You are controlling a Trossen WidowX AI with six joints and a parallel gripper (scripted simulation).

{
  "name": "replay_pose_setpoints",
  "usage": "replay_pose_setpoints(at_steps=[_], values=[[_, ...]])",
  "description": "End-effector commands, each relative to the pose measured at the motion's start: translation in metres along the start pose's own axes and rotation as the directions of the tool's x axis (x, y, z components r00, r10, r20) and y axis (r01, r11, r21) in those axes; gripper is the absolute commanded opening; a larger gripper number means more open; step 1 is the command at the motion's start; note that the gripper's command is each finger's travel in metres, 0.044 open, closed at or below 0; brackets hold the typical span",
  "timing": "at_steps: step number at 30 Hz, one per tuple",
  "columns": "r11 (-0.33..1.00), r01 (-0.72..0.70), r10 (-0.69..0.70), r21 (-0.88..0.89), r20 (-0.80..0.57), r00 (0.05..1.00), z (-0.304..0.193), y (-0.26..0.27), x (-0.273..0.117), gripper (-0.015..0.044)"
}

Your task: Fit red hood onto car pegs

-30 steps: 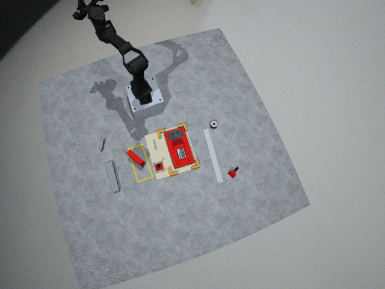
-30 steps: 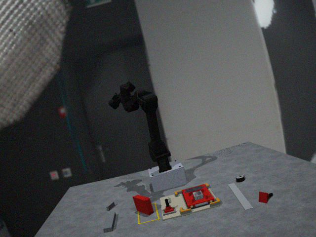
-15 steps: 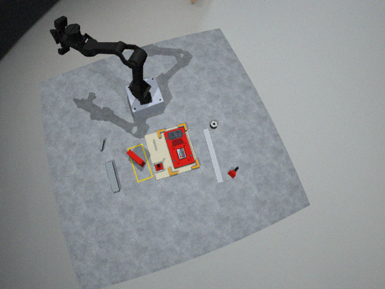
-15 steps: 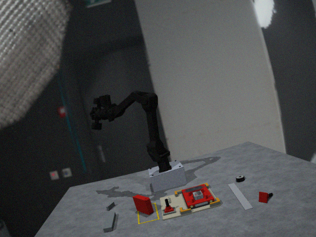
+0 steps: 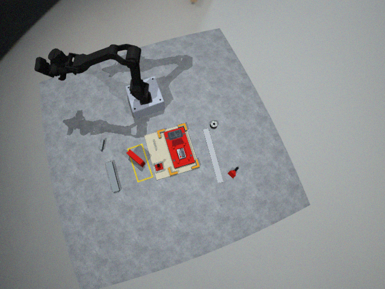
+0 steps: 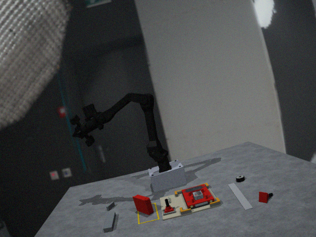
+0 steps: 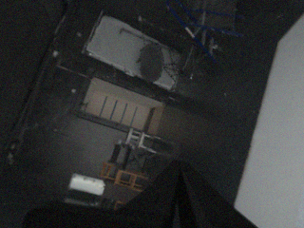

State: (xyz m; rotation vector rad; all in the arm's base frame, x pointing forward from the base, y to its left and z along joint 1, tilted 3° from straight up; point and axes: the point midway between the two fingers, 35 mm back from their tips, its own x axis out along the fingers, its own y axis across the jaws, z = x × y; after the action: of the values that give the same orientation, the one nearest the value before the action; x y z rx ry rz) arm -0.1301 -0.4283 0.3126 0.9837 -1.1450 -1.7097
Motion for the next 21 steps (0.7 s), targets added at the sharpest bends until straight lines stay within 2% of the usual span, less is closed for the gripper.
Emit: replay_pose_setpoints(at_steps=[1,5,9,17,21], values=[[0.965,0.031,-0.079,-0.261,-0.177,0.981,-0.073,-0.012,0.001,0.0],[0.866,-0.038,-0.151,-0.499,-0.333,0.931,-0.142,-0.023,-0.012,0.0],[0.72,-0.181,-0.228,-0.67,-0.475,0.85,-0.209,-0.035,-0.037,0.0],[0.473,-0.45,-0.358,-0.757,-0.632,0.687,-0.298,-0.058,-0.096,0.0],[0.243,-0.638,-0.46,-0.73,-0.666,0.587,-0.336,-0.079,-0.134,0.0]])
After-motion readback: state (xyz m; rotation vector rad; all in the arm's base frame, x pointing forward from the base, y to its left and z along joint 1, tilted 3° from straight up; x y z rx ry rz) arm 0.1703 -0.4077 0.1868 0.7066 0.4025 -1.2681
